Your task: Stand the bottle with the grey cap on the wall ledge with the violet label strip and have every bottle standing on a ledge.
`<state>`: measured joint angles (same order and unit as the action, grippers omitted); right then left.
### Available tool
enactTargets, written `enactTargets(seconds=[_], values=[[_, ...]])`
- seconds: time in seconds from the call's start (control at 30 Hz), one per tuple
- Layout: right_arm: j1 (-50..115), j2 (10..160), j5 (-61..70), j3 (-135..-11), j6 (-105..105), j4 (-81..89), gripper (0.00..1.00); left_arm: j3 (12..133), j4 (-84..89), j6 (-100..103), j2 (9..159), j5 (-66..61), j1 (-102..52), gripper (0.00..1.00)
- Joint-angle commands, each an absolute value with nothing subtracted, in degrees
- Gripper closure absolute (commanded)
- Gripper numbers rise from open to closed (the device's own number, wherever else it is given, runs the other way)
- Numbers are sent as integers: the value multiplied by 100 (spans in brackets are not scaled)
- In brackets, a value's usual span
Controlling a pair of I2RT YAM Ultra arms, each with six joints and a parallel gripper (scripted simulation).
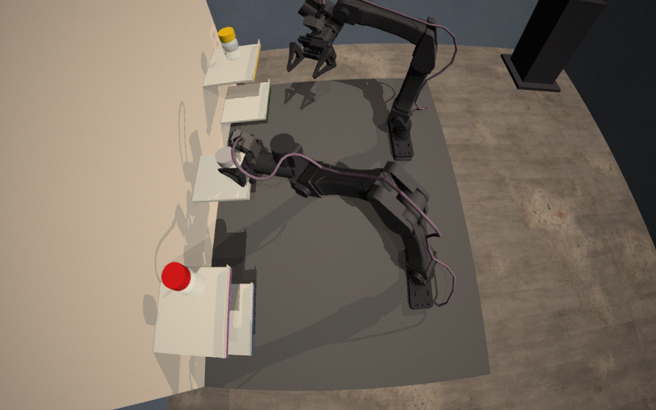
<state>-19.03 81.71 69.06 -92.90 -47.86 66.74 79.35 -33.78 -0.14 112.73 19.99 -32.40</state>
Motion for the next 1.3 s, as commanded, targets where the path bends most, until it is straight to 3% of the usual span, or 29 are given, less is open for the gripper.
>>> enactTargets(seconds=[0.0, 0.6, 0.73, 0.8, 0.87, 0.93, 1.27], values=[[-1916, 8176, 7035, -9486, -4823, 6775, 12, 8092, -3302, 32, 11302, 1938, -3184, 28], [-1916, 8176, 7035, -9486, -4823, 6775, 12, 8014, -3377, 0, 11237, 1991, -3227, 49], [-1916, 8176, 7035, -9486, -4823, 6775, 12, 7989, -3312, 0, 11220, 1999, -3235, 94], [-1916, 8176, 7035, -9486, -4823, 6775, 12, 8070, -3286, -1, 11210, 1999, -3235, 72], [-1916, 8176, 7035, -9486, -4823, 6775, 12, 8070, -3286, -1, 11210, 1999, -3235, 72], [-1916, 8176, 7035, -9486, -4823, 6775, 12, 8148, -3163, -3, 11105, 2000, -3236, 50], [-1916, 8176, 7035, -9486, -4823, 6775, 12, 9191, -1805, -11, 10764, 2004, -3237, 50]])
